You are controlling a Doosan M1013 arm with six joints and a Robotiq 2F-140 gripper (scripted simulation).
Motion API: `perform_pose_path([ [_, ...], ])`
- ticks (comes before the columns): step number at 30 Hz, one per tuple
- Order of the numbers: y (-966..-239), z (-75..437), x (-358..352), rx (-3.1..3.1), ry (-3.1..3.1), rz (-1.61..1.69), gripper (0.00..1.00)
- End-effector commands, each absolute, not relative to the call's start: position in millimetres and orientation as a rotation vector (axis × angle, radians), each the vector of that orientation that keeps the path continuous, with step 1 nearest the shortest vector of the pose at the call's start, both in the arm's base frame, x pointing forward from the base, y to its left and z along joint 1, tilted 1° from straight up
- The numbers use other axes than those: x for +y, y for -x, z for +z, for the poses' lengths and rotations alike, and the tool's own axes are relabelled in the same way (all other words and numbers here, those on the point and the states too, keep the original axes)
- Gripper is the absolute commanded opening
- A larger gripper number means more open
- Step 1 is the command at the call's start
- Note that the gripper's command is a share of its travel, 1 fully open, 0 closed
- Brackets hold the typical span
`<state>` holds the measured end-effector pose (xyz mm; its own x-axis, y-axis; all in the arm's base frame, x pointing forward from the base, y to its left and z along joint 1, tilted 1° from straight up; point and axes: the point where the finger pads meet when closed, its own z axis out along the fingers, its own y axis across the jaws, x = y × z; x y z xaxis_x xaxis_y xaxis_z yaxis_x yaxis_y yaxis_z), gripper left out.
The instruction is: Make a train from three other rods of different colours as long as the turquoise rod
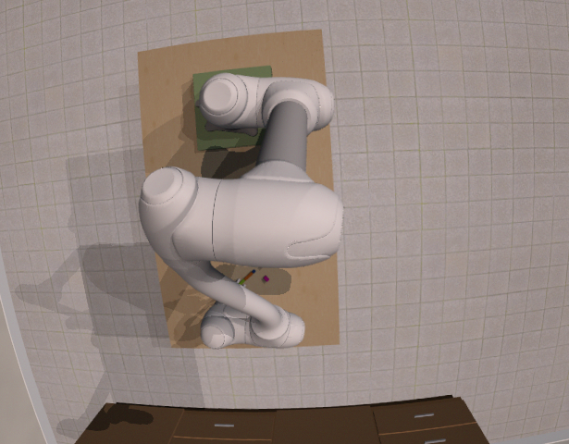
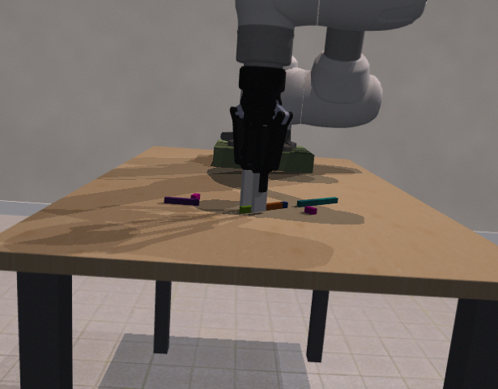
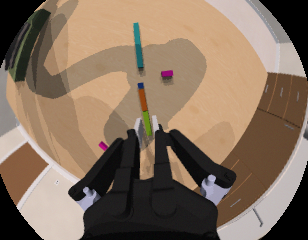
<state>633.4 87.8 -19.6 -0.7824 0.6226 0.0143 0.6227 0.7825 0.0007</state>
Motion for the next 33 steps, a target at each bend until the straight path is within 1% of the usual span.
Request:
perform_pose_path([
  [1, -633.4, -16.8, 87.8, -2.953, 1.032, -0.009, 0.15],
  [6, -633.6, 0.3, 87.7, -2.953, 1.032, -0.009, 0.15],
  [15, -634.1, 47.9, 87.2, -2.953, 1.032, -0.009, 0.15],
  [27, -634.3, 68.4, 87.0, -2.953, 1.032, -0.009, 0.15],
  [28, -634.3, 68.4, 87.0, -2.953, 1.032, -0.009, 1.0],
  [33, -634.3, 68.4, 87.0, -2.953, 1.032, -0.009, 1.0],
])
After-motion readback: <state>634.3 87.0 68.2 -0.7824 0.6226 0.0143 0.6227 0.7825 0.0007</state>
